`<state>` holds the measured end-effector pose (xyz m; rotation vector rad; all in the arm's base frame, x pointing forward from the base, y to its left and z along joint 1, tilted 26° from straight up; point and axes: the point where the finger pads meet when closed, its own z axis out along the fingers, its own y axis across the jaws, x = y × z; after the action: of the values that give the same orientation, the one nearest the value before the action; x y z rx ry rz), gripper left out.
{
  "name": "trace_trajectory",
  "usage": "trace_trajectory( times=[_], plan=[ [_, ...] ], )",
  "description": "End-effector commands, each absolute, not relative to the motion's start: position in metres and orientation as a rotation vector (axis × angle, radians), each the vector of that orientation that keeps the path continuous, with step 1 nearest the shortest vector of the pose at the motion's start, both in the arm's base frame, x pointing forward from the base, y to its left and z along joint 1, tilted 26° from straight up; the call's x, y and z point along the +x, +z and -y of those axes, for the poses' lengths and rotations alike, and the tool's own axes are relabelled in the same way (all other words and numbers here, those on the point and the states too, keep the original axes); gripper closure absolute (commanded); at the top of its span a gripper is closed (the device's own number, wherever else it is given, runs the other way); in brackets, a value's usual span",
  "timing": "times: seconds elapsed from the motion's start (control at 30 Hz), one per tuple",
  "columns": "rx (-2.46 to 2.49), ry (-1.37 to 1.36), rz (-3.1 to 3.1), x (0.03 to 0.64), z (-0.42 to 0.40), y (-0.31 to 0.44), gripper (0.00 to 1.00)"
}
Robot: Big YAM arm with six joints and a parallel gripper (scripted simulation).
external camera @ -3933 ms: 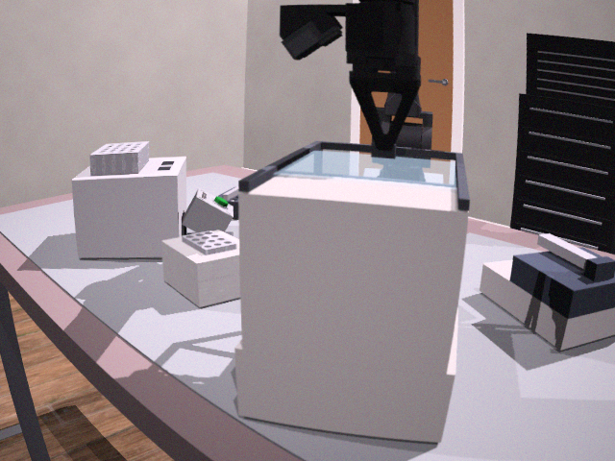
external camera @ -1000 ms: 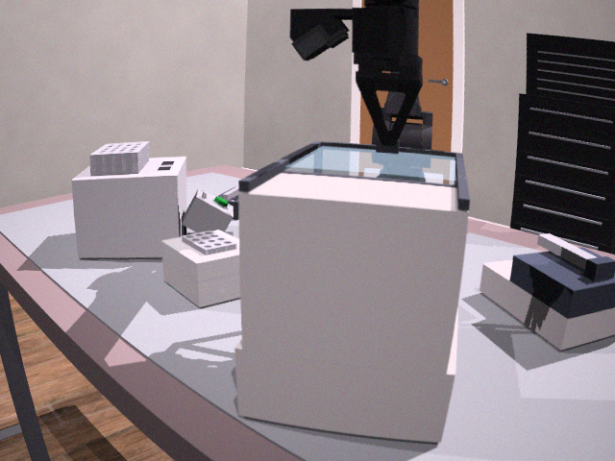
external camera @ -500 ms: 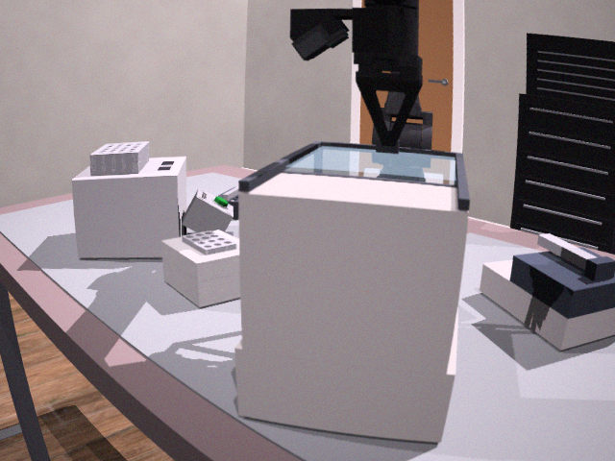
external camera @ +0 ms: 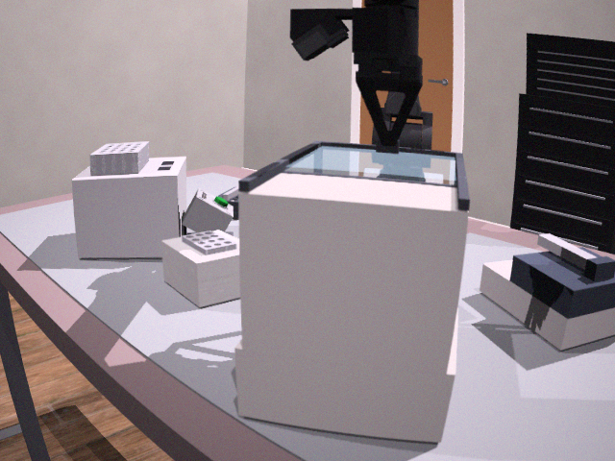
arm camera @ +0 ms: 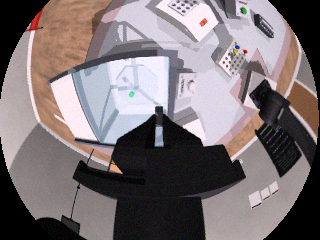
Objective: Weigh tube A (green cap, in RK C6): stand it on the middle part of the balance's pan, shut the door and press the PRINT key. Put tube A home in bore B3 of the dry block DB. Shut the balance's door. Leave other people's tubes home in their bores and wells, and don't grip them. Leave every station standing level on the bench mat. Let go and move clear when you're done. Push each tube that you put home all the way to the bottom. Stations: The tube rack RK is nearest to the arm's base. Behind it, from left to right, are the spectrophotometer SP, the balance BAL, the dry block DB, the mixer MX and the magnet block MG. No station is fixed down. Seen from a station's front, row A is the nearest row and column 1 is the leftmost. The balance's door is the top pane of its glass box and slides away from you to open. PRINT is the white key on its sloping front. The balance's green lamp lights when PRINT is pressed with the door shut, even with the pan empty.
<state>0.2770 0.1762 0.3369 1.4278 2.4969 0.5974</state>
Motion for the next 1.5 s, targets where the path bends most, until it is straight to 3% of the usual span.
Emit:
trace_trajectory(
  times=[0.0,0.03,0.07,1.47],
  plan=[
    [1.432,0.604,-2.488,0.269,-0.173,0.341,0.94],
    [1.432,0.604,-2.488,0.269,-0.173,0.341,0.94],
    [1.423,0.636,-2.471,0.284,-0.183,0.361,0.70],
    [1.419,0.631,-2.475,0.281,-0.178,0.353,0.70]
  ],
)
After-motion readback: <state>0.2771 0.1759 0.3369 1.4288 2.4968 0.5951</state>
